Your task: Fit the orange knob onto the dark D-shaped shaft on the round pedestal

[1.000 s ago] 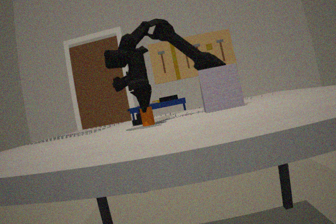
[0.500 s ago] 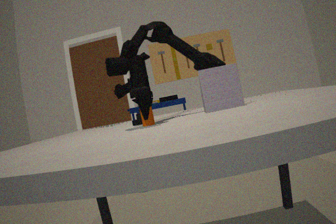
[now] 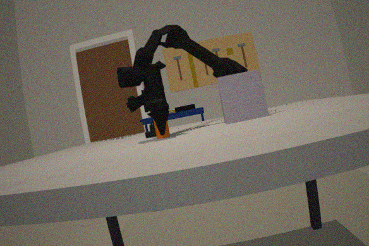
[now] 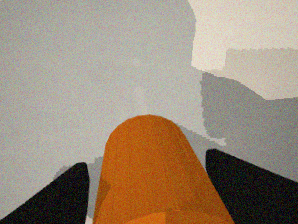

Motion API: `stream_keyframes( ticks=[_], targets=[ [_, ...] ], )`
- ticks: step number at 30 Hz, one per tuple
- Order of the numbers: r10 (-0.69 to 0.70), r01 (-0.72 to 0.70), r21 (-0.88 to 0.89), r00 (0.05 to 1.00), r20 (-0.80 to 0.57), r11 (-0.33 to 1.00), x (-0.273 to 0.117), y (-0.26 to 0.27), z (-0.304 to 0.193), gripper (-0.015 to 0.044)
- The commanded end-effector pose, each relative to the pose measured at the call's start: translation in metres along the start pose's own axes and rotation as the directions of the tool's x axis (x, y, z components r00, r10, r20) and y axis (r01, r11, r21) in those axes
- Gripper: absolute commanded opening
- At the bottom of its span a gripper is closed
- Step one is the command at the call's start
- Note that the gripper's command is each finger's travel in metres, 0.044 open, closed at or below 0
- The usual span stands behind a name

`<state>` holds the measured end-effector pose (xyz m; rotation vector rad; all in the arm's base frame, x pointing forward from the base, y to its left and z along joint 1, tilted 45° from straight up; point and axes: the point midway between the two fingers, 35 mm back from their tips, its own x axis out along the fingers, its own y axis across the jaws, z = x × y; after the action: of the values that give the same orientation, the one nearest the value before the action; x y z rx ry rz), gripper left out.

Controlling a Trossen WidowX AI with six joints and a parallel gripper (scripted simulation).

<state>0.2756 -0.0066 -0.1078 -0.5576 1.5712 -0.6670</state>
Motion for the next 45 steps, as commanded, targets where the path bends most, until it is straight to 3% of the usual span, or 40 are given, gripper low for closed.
stream_keyframes(
  ticks=[1,6,11,29,45],
  targets=[
    [-0.003,0.003,-0.005,1.0,0.002,1.0,0.001,0.0,0.0,0.0151],
    [-0.003,0.003,-0.005,1.0,0.002,1.0,0.001,0.0,0.0,0.0118],
    [0.0,0.0,-0.006,1.0,0.003,1.0,-0.016,0.002,0.004,0.0],
    [0.002,-0.002,-0.006,1.0,0.001,1.0,-0.139,0.001,0.0,0.0],
    [0.013,-0.013,-0.01,1.0,0.004,1.0,-0.133,-0.025,0.013,0.0]
  ],
)
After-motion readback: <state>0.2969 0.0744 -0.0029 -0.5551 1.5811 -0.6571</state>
